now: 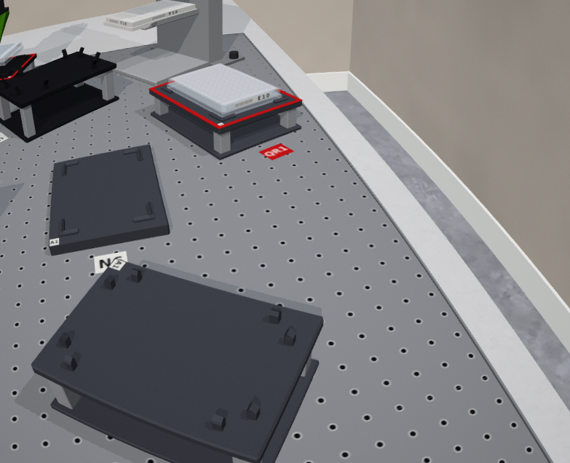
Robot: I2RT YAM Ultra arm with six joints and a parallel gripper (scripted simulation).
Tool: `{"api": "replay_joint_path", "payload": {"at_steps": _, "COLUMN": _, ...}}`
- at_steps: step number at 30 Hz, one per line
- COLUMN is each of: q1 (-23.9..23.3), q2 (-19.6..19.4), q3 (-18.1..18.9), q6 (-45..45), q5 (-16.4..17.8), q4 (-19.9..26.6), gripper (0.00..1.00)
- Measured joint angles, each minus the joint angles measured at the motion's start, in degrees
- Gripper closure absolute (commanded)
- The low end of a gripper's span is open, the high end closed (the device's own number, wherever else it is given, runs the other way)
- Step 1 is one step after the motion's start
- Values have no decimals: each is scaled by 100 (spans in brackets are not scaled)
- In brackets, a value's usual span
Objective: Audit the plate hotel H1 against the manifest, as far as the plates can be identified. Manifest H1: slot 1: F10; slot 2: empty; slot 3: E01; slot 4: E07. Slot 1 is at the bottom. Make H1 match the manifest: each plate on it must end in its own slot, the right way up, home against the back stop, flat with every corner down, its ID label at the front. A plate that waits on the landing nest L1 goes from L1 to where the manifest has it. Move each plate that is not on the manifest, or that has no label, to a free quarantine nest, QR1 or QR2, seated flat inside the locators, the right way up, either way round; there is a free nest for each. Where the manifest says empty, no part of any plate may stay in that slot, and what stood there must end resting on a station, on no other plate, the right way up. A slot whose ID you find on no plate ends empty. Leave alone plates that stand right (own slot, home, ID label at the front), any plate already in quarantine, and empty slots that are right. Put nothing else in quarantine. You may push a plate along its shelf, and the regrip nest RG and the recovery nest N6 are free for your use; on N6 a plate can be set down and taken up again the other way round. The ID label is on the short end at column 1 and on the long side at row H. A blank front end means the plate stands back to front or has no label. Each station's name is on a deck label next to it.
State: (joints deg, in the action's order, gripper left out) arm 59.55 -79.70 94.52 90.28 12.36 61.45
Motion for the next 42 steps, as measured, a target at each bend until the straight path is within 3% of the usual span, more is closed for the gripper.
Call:
{"api": "replay_joint_path", "payload": {"at_steps": 32, "q1": 85, "q2": -116, "q3": -245, "q6": -66, "q5": -59, "q4": -372, "gripper": 14}}
{"api": "replay_joint_path", "payload": {"at_steps": 33, "q1": 85, "q2": -114, "q3": -243, "q6": -66, "q5": -61, "q4": -376, "gripper": 0}}
{"api": "replay_joint_path", "payload": {"at_steps": 42, "q1": 85, "q2": -111, "q3": -243, "q6": -66, "q5": -61, "q4": -378, "gripper": 0}}
